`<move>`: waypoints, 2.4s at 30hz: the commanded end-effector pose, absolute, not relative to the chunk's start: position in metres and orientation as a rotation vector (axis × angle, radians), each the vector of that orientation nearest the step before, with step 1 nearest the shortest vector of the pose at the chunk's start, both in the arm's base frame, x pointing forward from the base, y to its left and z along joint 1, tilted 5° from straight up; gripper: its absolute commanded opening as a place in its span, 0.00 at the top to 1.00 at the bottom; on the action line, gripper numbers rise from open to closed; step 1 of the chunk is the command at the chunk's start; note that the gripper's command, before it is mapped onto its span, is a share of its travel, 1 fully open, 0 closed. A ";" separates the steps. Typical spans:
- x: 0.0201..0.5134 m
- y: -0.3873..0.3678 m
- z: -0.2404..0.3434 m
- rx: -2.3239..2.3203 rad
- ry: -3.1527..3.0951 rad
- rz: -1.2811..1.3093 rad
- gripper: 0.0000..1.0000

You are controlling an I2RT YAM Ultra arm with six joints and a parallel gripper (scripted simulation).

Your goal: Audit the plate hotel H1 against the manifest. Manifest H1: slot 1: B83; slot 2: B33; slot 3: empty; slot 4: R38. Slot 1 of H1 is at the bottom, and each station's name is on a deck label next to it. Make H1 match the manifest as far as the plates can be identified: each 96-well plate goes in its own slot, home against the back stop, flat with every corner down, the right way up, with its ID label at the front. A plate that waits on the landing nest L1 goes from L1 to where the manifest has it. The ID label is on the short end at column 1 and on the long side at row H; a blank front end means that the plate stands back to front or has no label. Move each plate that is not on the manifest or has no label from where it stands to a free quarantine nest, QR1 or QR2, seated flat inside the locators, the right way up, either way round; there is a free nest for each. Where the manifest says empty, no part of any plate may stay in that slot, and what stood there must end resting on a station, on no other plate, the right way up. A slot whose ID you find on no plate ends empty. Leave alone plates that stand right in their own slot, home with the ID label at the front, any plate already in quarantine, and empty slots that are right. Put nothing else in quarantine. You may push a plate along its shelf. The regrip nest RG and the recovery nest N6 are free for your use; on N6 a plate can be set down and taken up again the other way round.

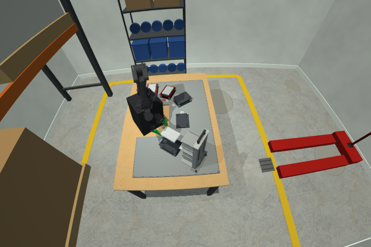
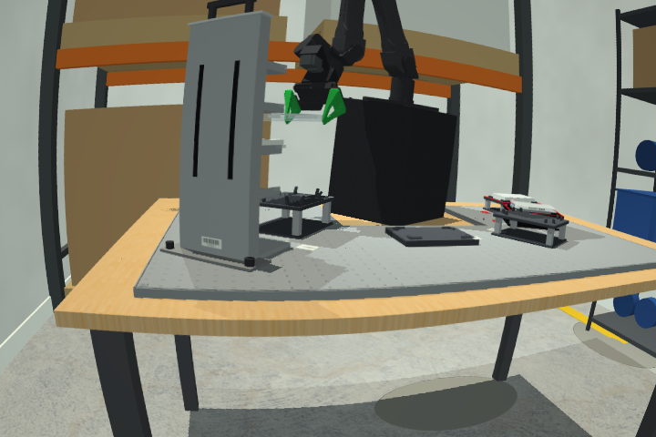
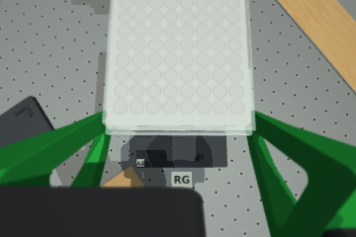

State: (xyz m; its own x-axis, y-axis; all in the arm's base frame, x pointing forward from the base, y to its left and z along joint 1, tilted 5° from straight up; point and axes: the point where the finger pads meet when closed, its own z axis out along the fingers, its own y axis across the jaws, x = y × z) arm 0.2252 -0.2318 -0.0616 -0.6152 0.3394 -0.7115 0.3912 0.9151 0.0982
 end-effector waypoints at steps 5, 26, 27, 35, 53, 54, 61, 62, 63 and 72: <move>0.230 -0.230 -0.066 0.493 2.267 -0.087 0.14; 0.236 -0.239 -0.080 0.485 2.249 -0.112 0.14; 0.237 -0.240 -0.081 0.485 2.248 -0.114 0.14; 0.238 -0.239 -0.087 0.482 2.250 -0.113 0.14; 0.238 -0.237 -0.103 0.482 2.250 -0.113 0.14; 0.239 -0.237 -0.104 0.482 2.249 -0.112 0.14; 0.239 -0.237 -0.112 0.482 2.250 -0.113 0.14; 0.239 -0.237 -0.112 0.482 2.250 -0.113 0.14; 0.239 -0.237 -0.112 0.482 2.250 -0.113 0.14; 0.239 -0.236 -0.121 0.483 2.249 -0.113 0.14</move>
